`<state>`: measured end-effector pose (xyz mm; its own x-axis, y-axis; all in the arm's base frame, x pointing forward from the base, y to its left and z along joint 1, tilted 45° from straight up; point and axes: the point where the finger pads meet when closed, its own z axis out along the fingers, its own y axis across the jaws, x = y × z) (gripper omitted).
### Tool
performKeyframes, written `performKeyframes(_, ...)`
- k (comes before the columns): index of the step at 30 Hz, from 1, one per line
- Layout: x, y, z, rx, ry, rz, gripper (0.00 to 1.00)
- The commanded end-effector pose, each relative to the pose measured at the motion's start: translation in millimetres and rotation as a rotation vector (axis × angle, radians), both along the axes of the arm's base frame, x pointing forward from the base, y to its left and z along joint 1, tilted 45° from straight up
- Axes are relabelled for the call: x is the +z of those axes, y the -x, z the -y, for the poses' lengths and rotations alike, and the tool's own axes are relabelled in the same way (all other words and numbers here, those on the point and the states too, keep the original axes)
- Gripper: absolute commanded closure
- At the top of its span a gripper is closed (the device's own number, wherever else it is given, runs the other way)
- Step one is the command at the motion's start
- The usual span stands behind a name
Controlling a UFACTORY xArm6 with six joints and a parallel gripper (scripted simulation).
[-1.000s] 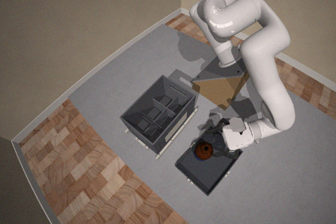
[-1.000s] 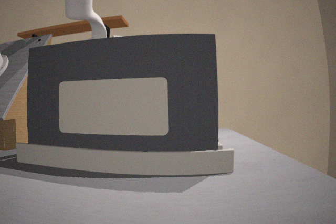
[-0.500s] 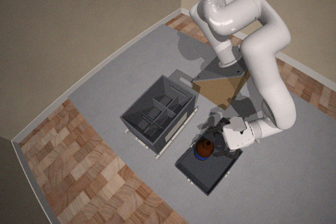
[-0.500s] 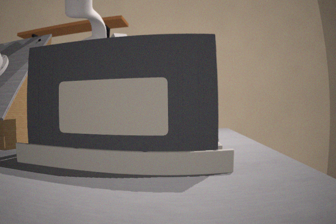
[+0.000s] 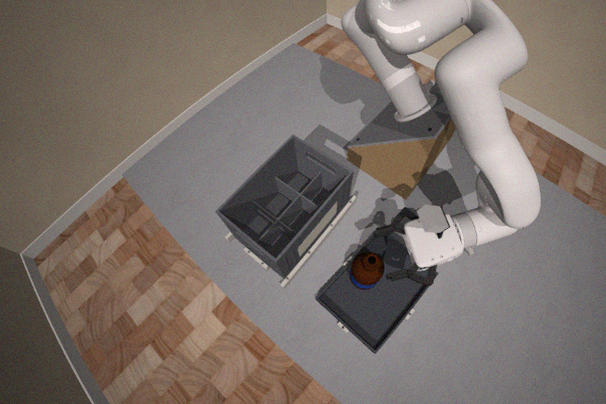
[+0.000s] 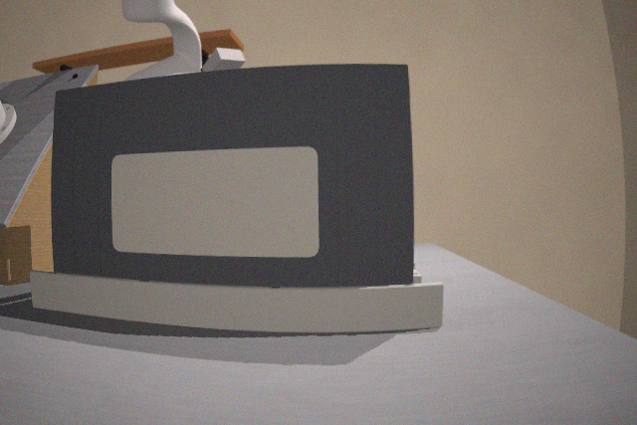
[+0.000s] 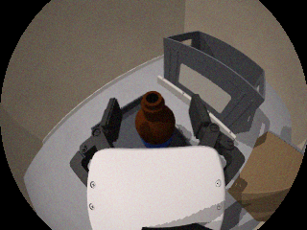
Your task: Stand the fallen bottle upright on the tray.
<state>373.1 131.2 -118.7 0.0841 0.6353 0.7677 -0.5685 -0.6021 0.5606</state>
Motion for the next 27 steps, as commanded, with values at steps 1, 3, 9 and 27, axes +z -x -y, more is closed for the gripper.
performKeyframes(1, 5.1, -0.1, -5.9, 0.001, -0.003, 0.001, 0.0)
performKeyframes(3, 8.5, 0.2, -9.3, 0.001, -0.003, 0.001, 0.0)
performKeyframes(9, 18.9, 1.1, -19.8, 0.001, -0.003, 0.001, 0.0)
performKeyframes(27, 42.8, 3.1, -44.0, 0.001, -0.003, 0.001, 0.0)
